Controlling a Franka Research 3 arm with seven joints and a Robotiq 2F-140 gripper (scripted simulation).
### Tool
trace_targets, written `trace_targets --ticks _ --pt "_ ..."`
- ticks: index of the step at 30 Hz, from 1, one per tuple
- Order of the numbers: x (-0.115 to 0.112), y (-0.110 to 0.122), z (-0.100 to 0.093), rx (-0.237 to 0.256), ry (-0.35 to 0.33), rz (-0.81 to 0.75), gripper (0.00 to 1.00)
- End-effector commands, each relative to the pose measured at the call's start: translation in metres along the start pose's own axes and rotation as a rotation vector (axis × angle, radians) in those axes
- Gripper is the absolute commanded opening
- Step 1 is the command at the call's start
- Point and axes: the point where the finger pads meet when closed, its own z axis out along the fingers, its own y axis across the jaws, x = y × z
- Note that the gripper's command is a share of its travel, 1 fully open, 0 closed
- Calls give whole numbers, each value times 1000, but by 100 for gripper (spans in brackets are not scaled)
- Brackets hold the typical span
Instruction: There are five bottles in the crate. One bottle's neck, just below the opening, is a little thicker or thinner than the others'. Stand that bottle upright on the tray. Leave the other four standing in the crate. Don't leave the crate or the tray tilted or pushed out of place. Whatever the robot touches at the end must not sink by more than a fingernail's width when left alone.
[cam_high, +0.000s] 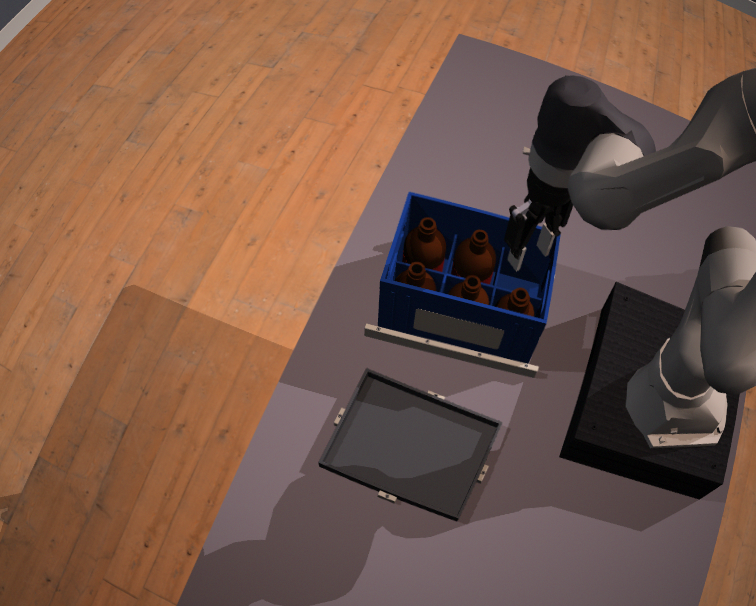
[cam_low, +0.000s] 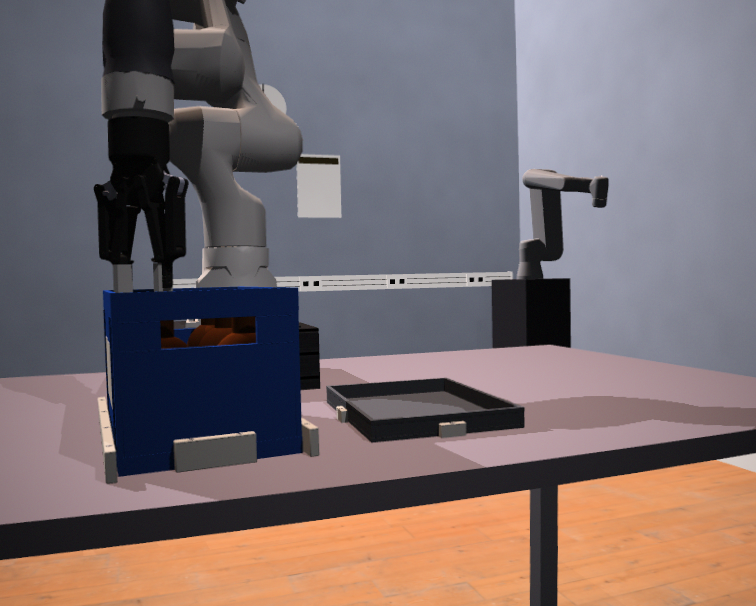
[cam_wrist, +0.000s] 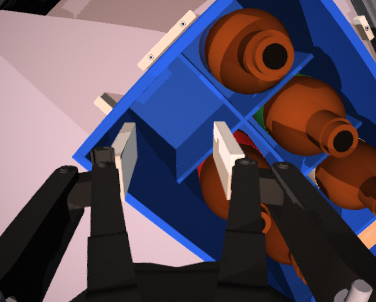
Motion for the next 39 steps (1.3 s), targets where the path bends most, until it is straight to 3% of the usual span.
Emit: trace_targets --ticks 1,15,39 --pt "1 0 1 0 2 -4 44" --pt "1 0 -11 0 2 -4 44" --pt "1 0 -79 0 2 -4 44"
